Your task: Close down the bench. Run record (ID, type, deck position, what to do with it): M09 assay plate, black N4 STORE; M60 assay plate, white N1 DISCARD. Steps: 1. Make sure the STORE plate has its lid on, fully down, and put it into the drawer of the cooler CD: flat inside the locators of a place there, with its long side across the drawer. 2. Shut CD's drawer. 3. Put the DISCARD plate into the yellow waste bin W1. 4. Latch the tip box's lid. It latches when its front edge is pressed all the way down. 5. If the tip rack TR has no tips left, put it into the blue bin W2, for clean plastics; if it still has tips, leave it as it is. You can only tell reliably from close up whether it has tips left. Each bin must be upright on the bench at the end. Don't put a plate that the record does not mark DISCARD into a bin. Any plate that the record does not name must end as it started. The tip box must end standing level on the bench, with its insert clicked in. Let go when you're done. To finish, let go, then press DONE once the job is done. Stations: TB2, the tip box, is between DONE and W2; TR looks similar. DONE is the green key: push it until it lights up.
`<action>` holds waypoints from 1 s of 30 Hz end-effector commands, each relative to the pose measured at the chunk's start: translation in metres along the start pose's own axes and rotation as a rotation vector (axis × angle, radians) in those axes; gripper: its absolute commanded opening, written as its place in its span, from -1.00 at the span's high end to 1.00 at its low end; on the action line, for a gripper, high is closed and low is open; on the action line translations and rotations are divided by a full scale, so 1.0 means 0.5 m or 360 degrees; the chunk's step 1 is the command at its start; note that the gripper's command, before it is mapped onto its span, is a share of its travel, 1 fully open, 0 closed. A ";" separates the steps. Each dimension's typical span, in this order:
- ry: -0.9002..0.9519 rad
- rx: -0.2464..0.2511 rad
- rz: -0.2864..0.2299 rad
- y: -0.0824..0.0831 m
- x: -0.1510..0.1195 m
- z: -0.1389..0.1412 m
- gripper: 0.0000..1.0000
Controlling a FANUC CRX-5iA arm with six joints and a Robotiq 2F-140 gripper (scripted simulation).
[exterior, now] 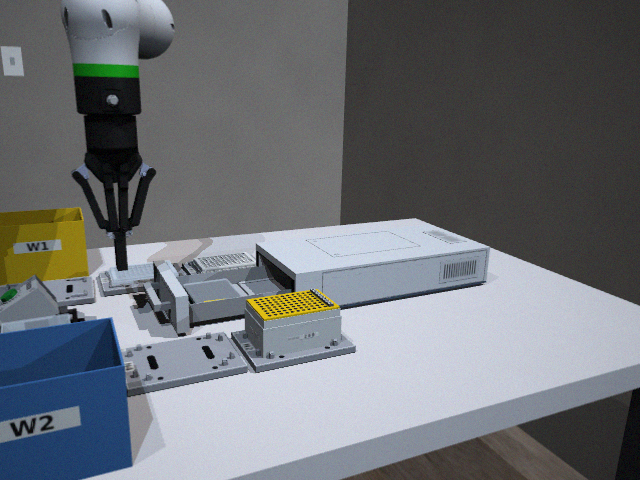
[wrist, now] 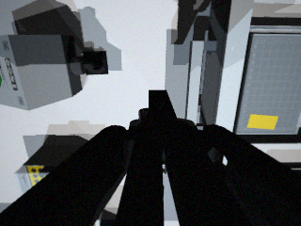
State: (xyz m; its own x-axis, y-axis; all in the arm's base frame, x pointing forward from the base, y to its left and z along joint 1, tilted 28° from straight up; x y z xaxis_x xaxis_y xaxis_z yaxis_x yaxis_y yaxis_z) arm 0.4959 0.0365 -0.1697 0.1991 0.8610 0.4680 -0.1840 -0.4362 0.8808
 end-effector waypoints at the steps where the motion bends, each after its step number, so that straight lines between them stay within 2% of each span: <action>1: 0.0000 -0.0002 0.0000 0.001 0.000 0.001 0.80; 30: 0.0000 -0.0002 0.0000 -0.065 0.000 0.001 0.80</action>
State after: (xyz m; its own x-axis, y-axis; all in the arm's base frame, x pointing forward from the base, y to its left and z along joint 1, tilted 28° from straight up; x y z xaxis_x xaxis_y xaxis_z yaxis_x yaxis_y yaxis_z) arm 0.5013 0.0495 -0.1961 0.1993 0.8610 0.4680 -0.1841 -0.4362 0.8808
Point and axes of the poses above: the point where the finger pads meet when closed, its own y axis back along the fingers, its own z axis across the jaws, x = y × z, the point moved 3 cm from there along y, back along the fingers, and after that the axes turned 8 degrees about -y, right-handed, at the moved point
